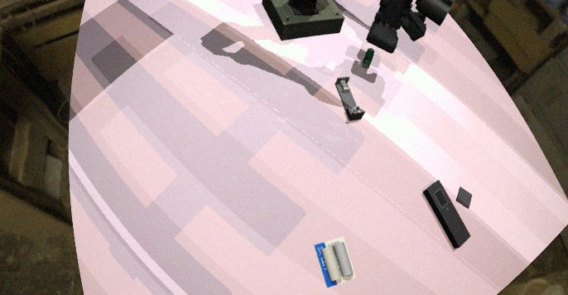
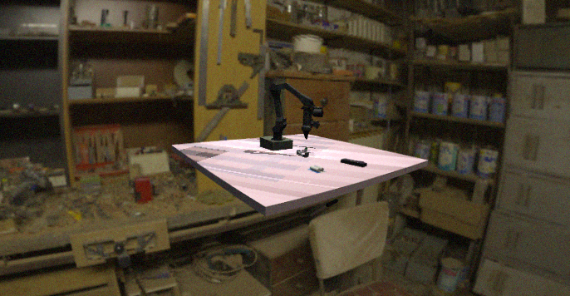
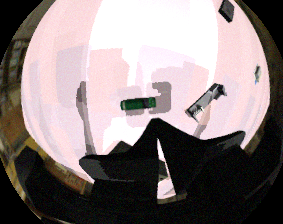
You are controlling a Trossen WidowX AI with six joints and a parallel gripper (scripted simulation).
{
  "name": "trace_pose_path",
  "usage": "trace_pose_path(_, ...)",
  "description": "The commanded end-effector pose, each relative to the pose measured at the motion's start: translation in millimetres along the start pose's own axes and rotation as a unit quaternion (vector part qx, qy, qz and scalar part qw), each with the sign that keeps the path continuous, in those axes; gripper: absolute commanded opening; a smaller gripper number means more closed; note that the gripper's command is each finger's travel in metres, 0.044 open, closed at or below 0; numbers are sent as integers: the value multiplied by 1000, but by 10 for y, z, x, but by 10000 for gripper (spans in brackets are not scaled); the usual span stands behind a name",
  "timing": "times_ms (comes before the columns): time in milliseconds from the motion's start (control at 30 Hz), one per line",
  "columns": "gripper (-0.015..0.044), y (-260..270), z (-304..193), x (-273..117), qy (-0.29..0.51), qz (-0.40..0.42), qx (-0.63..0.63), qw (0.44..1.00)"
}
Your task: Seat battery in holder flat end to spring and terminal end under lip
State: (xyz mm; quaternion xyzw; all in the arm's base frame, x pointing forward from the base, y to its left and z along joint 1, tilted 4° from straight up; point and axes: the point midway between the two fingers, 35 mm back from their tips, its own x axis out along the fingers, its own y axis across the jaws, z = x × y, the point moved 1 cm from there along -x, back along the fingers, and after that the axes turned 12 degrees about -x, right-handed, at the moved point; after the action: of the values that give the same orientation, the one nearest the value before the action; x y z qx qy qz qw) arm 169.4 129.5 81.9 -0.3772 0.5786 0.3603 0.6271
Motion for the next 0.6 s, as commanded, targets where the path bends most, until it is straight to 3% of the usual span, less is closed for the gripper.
trace_pose_path(0,0,16,-19,-319,-3,-4,3,1000)
trace_pose_path(433,0,27,-26,-335,-3,-1,0,1000)
trace_pose_path(567,105,53,-4,-227,-3,-2,-129,992)
